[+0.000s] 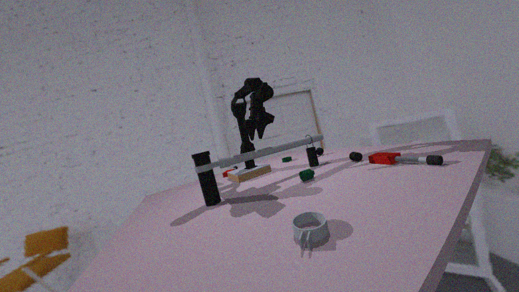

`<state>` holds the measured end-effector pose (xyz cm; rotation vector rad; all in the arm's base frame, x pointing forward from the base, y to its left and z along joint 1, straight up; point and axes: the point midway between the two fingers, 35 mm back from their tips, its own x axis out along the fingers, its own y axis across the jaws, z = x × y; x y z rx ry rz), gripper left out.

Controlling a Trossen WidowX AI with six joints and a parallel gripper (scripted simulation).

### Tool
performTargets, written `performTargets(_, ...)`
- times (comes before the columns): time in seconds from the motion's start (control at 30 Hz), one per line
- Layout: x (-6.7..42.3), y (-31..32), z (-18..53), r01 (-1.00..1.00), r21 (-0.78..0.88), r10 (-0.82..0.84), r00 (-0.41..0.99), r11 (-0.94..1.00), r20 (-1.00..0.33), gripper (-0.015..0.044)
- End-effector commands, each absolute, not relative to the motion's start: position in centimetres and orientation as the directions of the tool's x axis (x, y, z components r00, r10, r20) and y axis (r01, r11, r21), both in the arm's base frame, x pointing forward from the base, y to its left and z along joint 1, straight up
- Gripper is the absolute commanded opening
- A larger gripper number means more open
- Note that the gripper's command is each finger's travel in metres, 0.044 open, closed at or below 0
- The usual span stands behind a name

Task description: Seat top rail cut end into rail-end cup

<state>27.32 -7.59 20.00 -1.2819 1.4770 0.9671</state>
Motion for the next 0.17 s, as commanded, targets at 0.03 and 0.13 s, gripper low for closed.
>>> performTargets(0.03,27.27,-7.57,20.00,-0.989,-0.007,-0.262,-0.033,0.151,-0.965,0.0440)
performTargets(0.13,27.27,-7.57,20.00,-0.989,-0.007,-0.262,-0.033,0.151,-0.965,0.0440)
